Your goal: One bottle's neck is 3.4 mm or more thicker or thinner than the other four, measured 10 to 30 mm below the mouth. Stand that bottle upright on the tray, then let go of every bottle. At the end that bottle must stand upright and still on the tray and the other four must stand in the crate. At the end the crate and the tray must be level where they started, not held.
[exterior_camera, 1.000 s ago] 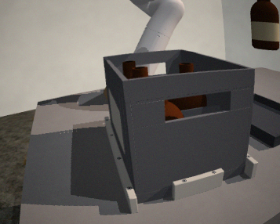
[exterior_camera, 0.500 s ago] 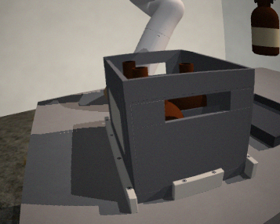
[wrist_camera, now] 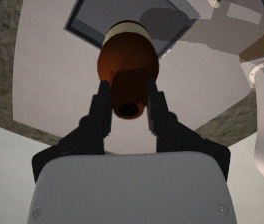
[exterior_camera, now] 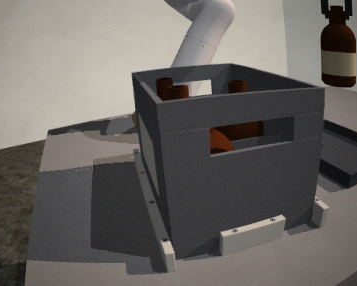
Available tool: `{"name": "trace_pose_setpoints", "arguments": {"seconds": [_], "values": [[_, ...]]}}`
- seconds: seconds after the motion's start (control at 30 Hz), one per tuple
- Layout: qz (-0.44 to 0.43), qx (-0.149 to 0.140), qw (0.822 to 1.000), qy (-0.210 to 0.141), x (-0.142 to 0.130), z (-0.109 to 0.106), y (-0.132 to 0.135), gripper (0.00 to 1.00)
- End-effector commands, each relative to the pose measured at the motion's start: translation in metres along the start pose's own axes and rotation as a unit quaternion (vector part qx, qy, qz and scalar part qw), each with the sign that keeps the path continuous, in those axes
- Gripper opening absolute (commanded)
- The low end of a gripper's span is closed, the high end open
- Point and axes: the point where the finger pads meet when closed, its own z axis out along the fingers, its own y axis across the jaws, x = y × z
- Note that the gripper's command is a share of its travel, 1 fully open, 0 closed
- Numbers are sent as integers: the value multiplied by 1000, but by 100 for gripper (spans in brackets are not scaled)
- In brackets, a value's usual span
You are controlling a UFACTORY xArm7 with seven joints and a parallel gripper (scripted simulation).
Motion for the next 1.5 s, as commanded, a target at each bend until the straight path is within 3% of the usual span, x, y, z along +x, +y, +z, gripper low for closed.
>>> {"name": "trace_pose_setpoints", "arguments": {"seconds": [0.0, 0.9, 1.47], "values": [[0, 2, 1000, 1, 0, 6, -1, 0], [0, 2, 1000, 1, 0, 85, -1, 0], [0, 2, 1000, 1, 0, 109, -1, 0]]}}
